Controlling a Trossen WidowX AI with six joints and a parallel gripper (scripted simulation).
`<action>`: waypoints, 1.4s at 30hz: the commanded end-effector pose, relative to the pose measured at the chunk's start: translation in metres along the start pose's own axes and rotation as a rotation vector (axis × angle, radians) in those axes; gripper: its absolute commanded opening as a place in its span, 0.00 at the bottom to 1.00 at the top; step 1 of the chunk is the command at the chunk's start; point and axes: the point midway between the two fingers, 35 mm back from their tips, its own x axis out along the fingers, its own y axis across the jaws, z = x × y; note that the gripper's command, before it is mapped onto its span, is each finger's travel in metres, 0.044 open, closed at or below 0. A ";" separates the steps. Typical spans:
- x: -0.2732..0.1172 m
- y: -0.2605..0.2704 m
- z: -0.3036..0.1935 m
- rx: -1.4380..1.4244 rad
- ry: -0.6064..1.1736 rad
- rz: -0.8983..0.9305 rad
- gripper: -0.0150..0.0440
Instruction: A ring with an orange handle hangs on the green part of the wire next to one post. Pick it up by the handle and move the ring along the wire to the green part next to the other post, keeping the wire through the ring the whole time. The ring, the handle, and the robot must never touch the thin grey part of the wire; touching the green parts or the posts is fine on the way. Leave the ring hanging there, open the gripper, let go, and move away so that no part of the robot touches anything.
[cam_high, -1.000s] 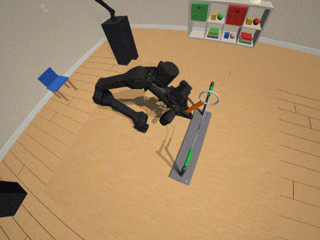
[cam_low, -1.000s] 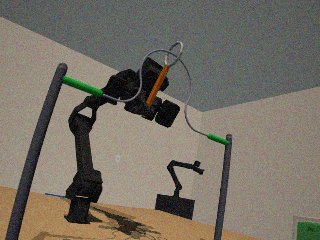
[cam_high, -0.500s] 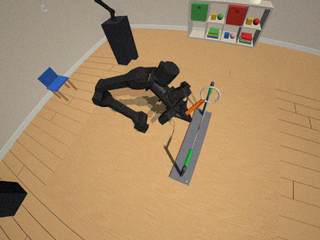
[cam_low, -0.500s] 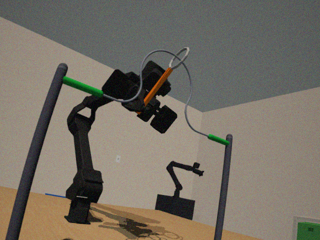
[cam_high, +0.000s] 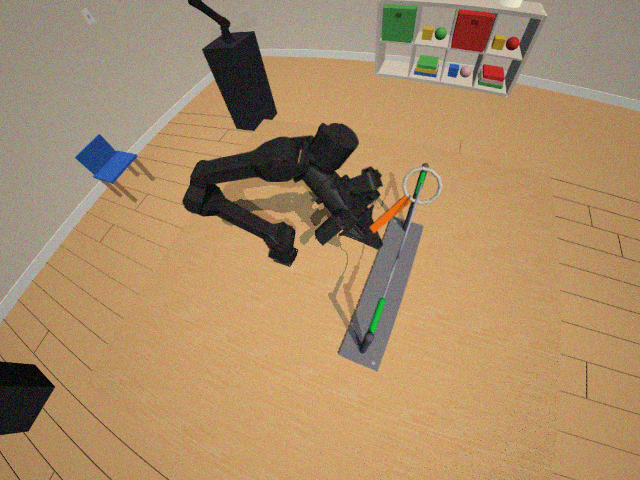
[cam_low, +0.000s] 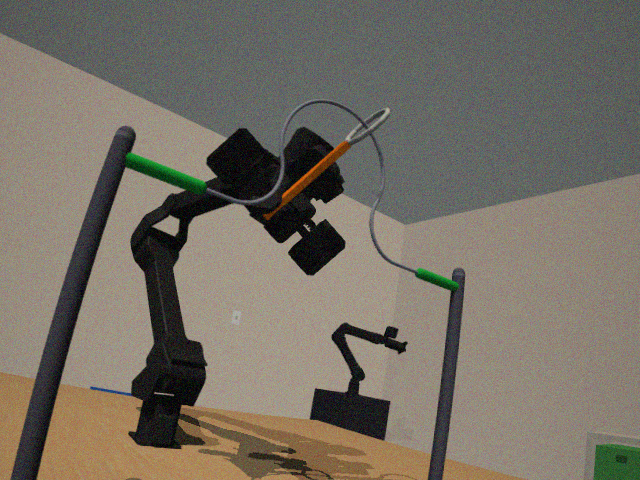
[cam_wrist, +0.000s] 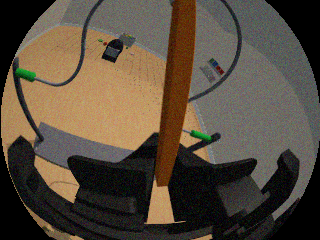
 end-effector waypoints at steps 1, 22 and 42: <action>0.000 -0.004 0.000 -0.054 -0.010 -0.039 0.00; 0.000 -0.020 0.003 -0.327 -0.047 -0.218 0.00; -0.003 -0.035 0.010 -0.587 -0.081 -0.385 0.00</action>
